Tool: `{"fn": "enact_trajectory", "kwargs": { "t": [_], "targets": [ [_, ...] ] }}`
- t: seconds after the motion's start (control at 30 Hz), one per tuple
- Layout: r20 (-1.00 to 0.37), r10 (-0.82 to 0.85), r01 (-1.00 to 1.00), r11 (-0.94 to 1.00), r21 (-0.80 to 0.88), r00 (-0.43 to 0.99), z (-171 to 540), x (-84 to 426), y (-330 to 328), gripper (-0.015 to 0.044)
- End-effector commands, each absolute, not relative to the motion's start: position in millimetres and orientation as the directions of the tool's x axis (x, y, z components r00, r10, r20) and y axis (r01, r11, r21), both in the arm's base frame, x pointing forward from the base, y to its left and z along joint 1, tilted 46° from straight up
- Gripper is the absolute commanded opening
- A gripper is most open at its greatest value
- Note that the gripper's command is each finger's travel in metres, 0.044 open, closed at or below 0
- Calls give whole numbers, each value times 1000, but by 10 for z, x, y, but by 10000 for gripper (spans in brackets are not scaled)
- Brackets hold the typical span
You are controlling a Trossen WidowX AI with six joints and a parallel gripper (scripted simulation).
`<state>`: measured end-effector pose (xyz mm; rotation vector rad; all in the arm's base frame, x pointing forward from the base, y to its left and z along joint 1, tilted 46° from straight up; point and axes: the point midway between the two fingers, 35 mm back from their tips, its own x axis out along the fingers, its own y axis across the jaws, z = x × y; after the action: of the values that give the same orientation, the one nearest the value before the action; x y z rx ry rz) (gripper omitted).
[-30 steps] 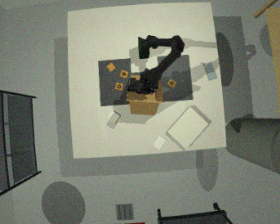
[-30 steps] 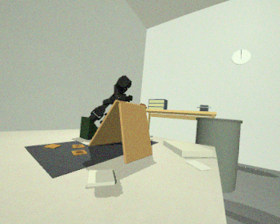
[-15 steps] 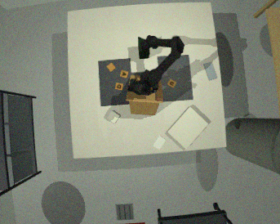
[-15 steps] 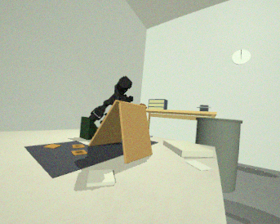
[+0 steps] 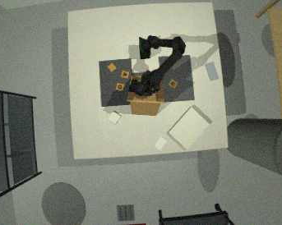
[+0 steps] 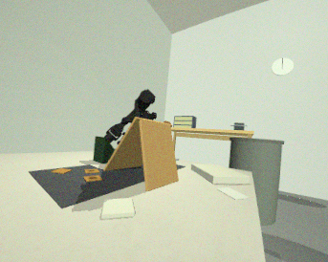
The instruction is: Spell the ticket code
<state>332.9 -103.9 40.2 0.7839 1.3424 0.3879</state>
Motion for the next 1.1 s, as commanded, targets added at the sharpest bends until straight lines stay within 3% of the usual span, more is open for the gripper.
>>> {"fn": "enact_trajectory", "kwargs": {
  "t": [0.0,1.07],
  "targets": [
    [-711,668,183,688,702,218,414,3322,-1017,0],
    [-711,669,183,687,703,218,476,3339,-929,0]
  ]
}}
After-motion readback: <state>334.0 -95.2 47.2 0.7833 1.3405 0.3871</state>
